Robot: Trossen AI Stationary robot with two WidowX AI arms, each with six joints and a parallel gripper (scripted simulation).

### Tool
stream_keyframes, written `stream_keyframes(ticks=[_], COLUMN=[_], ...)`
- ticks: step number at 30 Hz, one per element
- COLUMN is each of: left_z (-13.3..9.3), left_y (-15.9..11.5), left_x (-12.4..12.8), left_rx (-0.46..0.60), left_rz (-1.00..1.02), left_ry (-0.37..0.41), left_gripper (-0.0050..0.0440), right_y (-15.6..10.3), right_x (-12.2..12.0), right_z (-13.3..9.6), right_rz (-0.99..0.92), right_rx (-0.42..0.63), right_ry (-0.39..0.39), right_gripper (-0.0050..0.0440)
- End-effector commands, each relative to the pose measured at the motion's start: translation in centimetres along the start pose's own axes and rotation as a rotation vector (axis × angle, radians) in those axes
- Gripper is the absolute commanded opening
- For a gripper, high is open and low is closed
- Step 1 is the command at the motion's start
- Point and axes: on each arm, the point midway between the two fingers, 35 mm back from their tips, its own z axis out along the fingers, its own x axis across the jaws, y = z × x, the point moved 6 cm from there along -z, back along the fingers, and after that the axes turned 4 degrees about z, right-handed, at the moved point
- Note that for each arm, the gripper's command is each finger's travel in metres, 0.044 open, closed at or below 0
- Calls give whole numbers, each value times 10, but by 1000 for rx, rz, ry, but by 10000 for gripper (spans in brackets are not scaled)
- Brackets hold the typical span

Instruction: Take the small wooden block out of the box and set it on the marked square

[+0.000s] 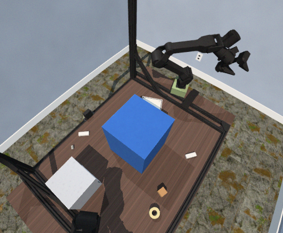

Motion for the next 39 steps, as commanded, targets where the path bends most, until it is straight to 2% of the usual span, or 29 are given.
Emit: stream_keyframes(ticks=[1,20,32,34,39], left_z=[0,1,14,14,19], left_y=[0,-2,-28,-28,-42], left_x=[0,-2,-29,-29,-40], left_rx=[0,16,216,216,303], left_rz=[0,13,202,202,287], left_ry=[0,0,-9,-9,-20], left_gripper=[400,400,400,400,400], right_y=[0,-3,-53,-53,-80], right_x=[0,0,-22,-22,-45], right_z=[0,2,41,41,55], right_rz=[0,-24,-451,-451,-671], right_rx=[0,-1,52,52,112], right_ry=[0,-18,-300,-300,-415], right_gripper=[400,400,400,400,400])
